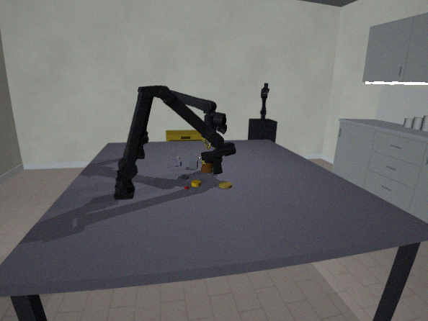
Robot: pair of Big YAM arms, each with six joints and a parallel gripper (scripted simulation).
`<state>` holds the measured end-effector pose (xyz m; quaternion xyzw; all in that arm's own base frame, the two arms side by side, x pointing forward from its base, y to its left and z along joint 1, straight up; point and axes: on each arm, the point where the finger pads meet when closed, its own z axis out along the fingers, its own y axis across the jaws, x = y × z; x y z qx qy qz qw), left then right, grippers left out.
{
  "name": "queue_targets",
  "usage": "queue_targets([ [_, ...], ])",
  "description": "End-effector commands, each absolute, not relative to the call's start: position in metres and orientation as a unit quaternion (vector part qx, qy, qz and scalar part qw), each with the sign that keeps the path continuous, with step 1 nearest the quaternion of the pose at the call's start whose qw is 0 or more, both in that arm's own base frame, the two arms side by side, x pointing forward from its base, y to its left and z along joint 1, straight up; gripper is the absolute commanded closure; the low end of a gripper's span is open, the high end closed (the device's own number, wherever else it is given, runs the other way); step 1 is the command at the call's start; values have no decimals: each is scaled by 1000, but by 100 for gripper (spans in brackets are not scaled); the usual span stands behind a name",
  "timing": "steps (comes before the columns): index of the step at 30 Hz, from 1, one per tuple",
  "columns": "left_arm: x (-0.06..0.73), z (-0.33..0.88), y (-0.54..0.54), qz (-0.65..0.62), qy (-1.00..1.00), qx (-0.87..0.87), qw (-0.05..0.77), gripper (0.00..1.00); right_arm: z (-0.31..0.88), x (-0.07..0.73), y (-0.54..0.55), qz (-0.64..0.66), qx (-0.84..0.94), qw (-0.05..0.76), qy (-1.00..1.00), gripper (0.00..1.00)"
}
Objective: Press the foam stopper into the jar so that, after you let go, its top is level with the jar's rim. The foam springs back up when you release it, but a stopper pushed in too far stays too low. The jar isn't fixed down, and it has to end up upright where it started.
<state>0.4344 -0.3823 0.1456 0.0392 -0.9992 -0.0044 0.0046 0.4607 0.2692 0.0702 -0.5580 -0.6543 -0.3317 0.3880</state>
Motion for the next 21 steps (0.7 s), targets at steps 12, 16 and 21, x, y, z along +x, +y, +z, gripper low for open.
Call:
queue_targets([
  [12,451,185,-392,25,-998,46,-28,100,73,455,268,-329,-557,387,-657,36],
  [16,451,188,-392,28,-998,46,-31,100,73,455,268,-329,-557,387,-657,36],
  [21,453,185,-393,29,-998,46,-32,100,73,455,268,-329,-557,387,-657,36],
])
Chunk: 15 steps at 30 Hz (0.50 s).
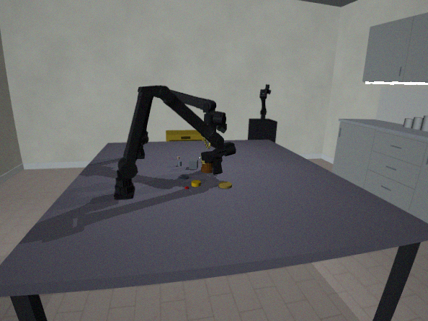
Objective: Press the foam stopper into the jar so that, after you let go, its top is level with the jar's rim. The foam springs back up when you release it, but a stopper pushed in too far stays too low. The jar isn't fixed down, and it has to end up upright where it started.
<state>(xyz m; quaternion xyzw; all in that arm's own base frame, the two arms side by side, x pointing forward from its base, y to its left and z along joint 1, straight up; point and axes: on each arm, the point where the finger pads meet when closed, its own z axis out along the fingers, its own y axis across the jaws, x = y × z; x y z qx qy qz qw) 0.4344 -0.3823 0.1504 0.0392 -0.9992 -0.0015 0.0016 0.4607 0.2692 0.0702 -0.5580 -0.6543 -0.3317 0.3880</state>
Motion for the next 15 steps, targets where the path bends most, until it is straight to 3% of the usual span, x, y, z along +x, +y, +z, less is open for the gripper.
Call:
queue_targets([
  [1,453,186,-393,30,-998,46,-33,100,73,455,268,-329,-557,387,-657,36],
  [15,451,177,-392,23,-998,46,-26,100,73,455,268,-329,-557,387,-657,36],
])
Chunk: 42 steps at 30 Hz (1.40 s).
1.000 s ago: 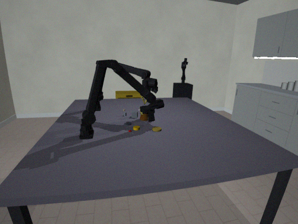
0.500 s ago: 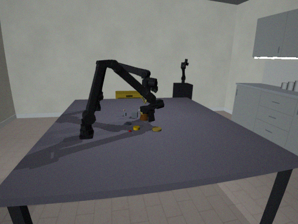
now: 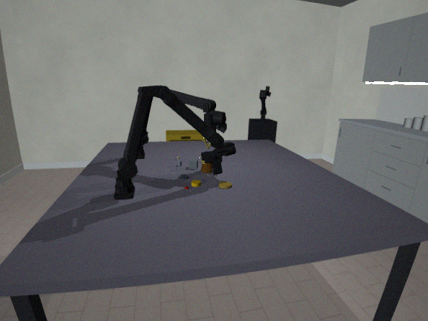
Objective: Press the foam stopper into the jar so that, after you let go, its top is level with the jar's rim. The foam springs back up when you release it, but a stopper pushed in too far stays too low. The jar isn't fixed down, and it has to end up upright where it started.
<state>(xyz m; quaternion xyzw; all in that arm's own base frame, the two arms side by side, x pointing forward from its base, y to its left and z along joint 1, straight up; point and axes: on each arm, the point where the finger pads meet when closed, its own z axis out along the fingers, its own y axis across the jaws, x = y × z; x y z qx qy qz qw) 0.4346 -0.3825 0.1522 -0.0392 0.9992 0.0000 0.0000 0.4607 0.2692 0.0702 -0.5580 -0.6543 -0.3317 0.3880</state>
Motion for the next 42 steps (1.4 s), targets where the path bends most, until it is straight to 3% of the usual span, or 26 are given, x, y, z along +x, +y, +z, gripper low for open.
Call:
queue_targets([
  [1,453,202,-394,-33,998,-46,36,100,73,455,268,-329,-557,387,-657,36],
  [20,451,206,-392,-12,999,-46,14,100,73,455,268,-329,-557,387,-657,36],
  [21,449,203,-390,-8,999,-46,10,100,73,455,268,-329,-557,387,-657,2],
  [42,442,182,-384,4,999,-46,-3,100,106,487,255,-362,-543,366,-664,2],
])
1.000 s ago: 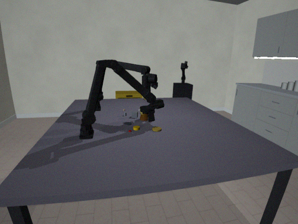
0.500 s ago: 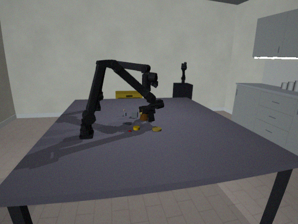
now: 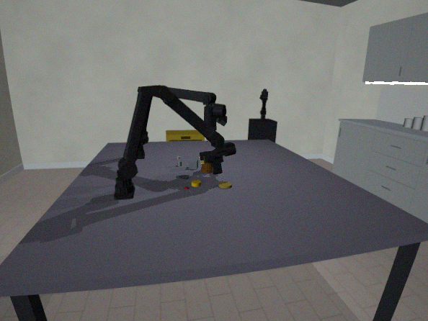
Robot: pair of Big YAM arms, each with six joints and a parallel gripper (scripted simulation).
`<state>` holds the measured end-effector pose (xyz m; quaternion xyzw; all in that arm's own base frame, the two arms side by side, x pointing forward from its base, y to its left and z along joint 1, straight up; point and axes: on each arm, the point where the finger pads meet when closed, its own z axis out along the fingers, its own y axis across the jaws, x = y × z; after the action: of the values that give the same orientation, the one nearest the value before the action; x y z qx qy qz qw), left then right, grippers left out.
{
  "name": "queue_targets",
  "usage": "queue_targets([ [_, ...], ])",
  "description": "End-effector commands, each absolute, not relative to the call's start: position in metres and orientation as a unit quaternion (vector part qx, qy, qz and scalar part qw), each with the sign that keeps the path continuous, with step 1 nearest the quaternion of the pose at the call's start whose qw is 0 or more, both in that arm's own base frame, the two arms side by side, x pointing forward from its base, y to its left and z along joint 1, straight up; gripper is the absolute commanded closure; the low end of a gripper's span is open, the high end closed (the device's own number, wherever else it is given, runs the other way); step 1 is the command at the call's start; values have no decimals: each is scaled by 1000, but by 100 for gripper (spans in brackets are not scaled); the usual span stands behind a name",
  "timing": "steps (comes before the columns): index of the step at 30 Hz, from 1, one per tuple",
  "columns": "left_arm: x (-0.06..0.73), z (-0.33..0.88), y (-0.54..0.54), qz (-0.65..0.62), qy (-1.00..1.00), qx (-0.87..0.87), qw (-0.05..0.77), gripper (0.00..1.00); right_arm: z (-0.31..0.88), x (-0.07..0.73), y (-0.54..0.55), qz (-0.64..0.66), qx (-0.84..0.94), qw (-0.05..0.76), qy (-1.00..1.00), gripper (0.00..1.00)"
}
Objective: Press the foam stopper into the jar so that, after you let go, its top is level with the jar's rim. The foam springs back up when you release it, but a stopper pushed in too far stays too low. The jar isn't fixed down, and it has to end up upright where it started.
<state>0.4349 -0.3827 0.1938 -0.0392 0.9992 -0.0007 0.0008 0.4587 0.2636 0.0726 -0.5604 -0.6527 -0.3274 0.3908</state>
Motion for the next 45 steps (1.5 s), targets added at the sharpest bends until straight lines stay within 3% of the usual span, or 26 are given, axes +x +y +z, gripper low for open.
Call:
queue_targets([
  [1,442,182,-384,4,999,-46,-3,100,108,487,252,-361,-543,366,-664,2],
  [45,442,182,-384,4,999,-46,-3,100,143,498,158,-348,-551,371,-661,2],
])
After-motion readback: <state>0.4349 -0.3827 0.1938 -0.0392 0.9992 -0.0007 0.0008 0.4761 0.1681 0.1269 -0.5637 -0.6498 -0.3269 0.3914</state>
